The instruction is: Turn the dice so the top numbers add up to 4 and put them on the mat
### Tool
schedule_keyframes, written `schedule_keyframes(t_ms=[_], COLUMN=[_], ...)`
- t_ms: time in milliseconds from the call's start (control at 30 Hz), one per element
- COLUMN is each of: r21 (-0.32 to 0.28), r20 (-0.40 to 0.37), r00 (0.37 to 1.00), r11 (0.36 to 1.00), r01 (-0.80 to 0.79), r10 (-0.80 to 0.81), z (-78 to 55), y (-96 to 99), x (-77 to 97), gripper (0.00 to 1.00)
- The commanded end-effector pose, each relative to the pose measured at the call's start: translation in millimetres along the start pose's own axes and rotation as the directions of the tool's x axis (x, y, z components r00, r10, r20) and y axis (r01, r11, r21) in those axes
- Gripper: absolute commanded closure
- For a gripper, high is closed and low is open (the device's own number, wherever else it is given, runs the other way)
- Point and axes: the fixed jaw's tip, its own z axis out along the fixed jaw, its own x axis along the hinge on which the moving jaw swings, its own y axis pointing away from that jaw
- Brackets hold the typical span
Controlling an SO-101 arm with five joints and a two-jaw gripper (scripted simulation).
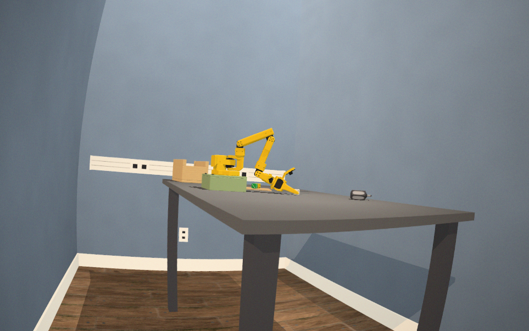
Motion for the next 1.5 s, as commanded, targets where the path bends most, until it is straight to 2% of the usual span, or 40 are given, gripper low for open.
schedule_keyframes(t_ms=[0,167,400,467,767,1467], r21=[0.009,0.008,0.008,0.008,0.008,0.008], r20=[0.007,0.007,0.007,0.007,0.007,0.007], r00=[1.000,1.000,1.000,1.000,1.000,1.000], r11=[1.000,1.000,1.000,1.000,1.000,1.000], r01=[0.007,0.007,0.007,0.007,0.007,0.007], r10=[-0.007,-0.007,-0.007,-0.007,-0.007,-0.007], z=[0.0,-0.7,-5.7,-5.7,-15.9,-17.5], y=[-2.3,-2.3,-2.2,-2.2,-2.2,-2.2], x=[0.7,-5.5,-24.8,-24.8,-43.9,-46.1], gripper=[0.71,0.71,0.71,0.71,0.71,0.71])
